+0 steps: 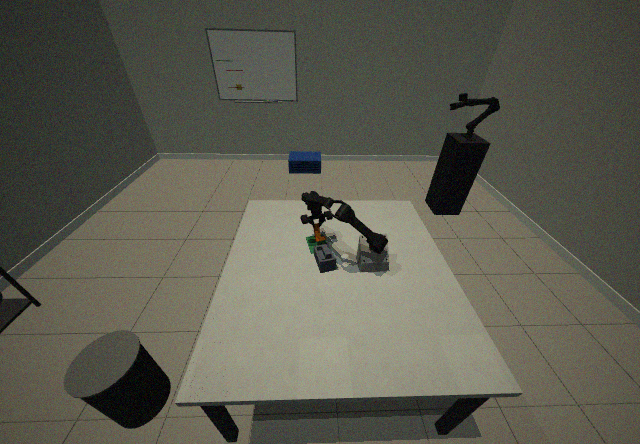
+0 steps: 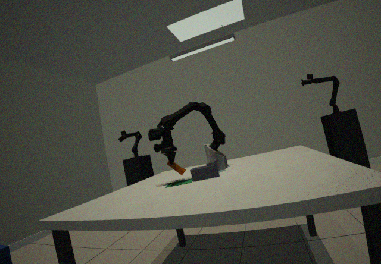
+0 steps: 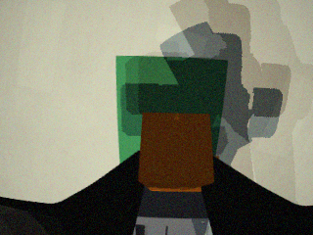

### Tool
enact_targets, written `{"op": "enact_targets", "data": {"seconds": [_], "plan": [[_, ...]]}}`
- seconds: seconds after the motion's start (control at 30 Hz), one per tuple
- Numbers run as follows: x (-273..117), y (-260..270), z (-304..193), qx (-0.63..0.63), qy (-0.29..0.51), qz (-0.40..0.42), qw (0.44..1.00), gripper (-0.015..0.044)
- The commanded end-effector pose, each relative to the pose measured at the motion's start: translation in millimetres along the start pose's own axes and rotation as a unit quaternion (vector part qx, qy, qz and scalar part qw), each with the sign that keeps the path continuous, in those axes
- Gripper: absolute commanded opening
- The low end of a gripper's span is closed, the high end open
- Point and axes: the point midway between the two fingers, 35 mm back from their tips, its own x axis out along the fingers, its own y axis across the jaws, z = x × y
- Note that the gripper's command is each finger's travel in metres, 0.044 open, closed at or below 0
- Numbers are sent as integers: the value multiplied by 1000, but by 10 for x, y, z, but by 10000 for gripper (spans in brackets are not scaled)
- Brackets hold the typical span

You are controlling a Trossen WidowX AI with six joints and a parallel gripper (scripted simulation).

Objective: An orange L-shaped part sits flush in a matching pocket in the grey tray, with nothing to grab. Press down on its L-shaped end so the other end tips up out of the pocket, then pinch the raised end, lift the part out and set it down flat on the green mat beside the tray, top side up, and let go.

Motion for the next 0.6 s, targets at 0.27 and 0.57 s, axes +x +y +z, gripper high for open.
{"op": "enact_targets", "data": {"seconds": [0.27,0.57], "plan": [[210,-22,-16,7,6,0,1000,0],[347,-21,-19,6,6,1,1000,0]]}}
